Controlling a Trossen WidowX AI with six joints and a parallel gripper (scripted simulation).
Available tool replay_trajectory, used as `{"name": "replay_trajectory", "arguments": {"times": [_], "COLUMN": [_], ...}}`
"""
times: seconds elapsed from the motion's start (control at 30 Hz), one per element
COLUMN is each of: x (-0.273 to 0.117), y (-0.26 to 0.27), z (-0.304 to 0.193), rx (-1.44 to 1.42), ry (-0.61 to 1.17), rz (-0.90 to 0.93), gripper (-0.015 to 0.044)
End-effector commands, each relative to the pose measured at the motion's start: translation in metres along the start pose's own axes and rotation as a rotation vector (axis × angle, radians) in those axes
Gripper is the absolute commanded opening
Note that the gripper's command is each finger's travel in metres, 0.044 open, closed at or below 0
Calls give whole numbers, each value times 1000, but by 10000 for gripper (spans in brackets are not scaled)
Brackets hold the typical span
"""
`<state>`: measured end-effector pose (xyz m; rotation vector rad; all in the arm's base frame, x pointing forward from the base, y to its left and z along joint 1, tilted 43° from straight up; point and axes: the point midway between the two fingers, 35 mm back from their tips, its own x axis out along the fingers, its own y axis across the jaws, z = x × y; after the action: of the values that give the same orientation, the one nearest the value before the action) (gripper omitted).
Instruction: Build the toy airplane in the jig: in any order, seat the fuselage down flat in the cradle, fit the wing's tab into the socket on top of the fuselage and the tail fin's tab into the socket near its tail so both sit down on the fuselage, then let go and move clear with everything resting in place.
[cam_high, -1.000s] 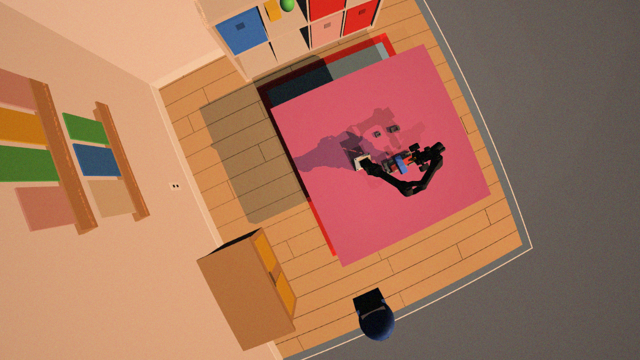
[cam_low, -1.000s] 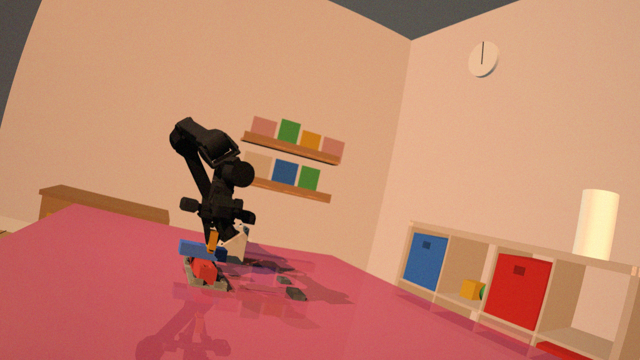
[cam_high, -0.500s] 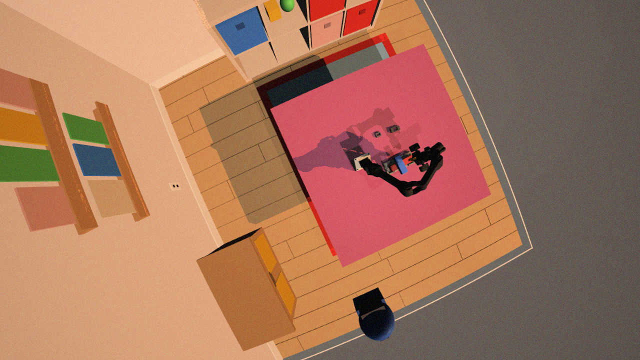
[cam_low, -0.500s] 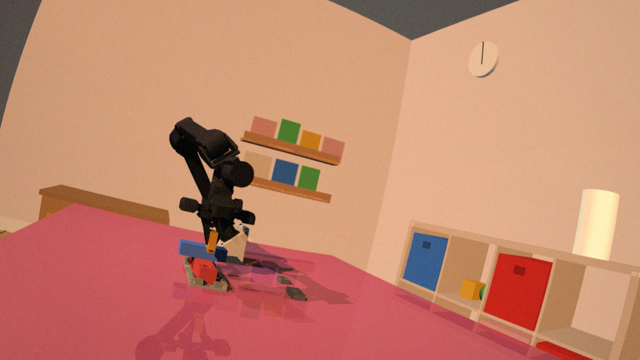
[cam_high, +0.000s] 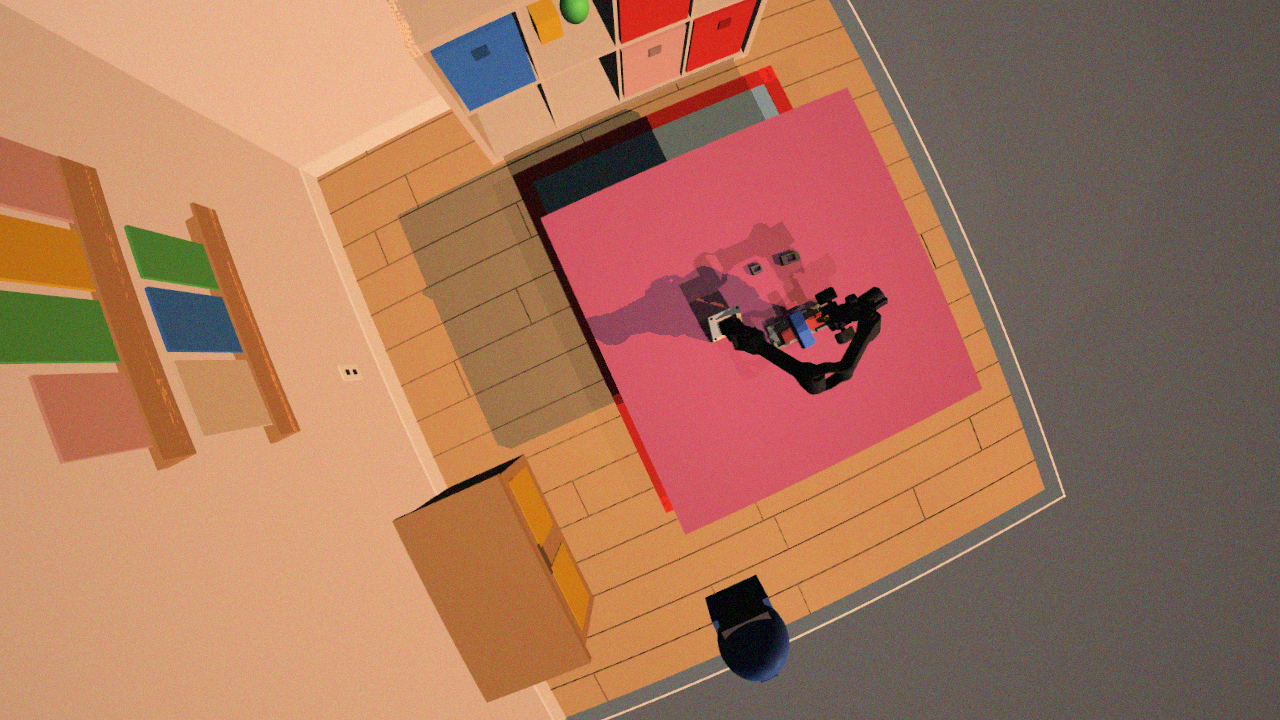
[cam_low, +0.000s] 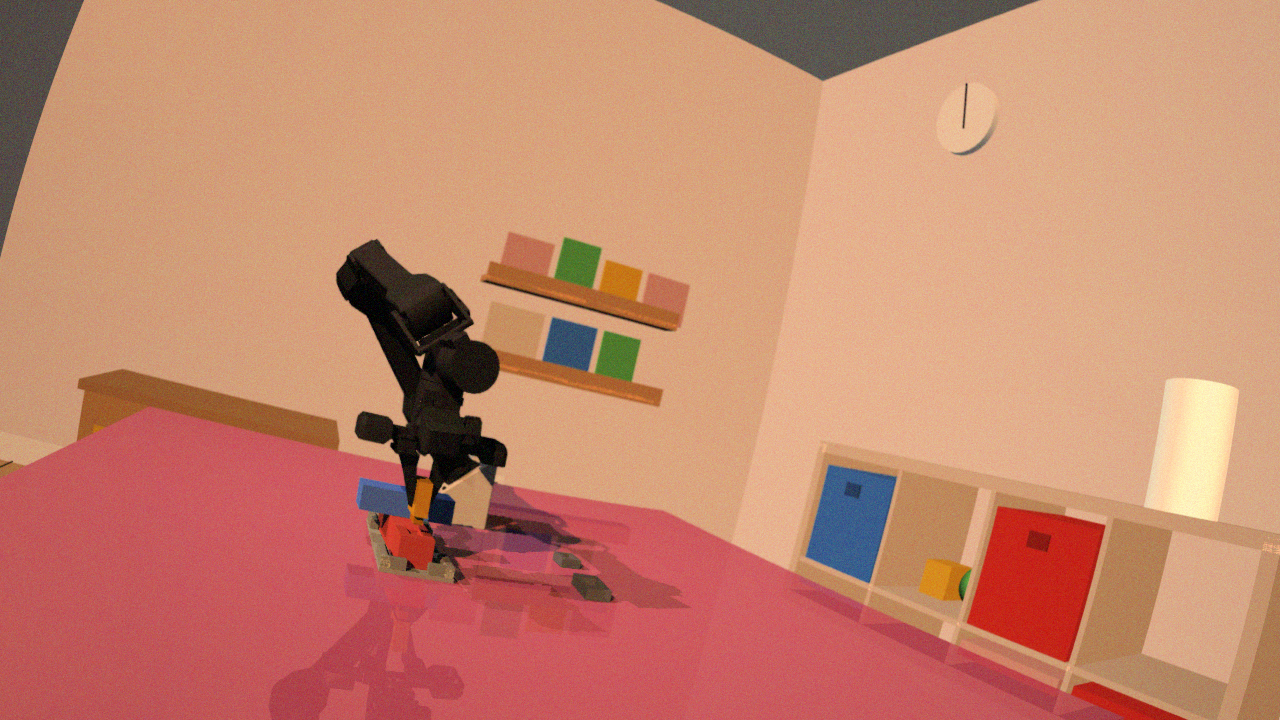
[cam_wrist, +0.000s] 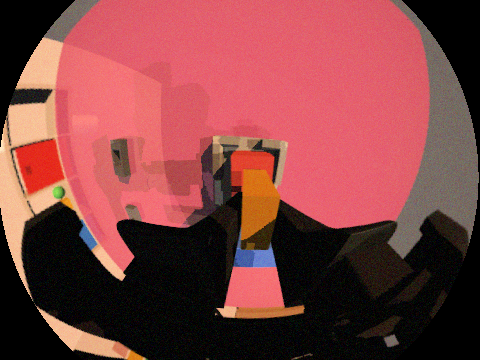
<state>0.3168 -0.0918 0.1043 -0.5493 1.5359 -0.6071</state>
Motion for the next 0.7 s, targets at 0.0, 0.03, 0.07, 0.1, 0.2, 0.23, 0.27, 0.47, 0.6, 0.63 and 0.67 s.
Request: {"name": "replay_trajectory", "arguments": {"times": [0.0,0.03,0.07,0.1,0.2,0.23,0.27,0.47,0.6,0.63,0.67], "x": [7,9,10,12,16,17,17,16,16,16,16], "y": [0,0,0,0,0,-1,-1,0,0,0,0], "z": [0,0,0,0,-1,-1,-1,-1,-1,-1,-1], "rx": [-4,-4,-4,-4,-4,-4,-4,0,0,0,0], "ry": [-1,-1,-1,-1,-1,-1,-1,2,2,2,2], "rz": [-3,-3,-4,-4,-4,-4,-4,-1,-1,-1,-1], "gripper": [67,67,67,67,67,67,67,58,0,0,0]}}
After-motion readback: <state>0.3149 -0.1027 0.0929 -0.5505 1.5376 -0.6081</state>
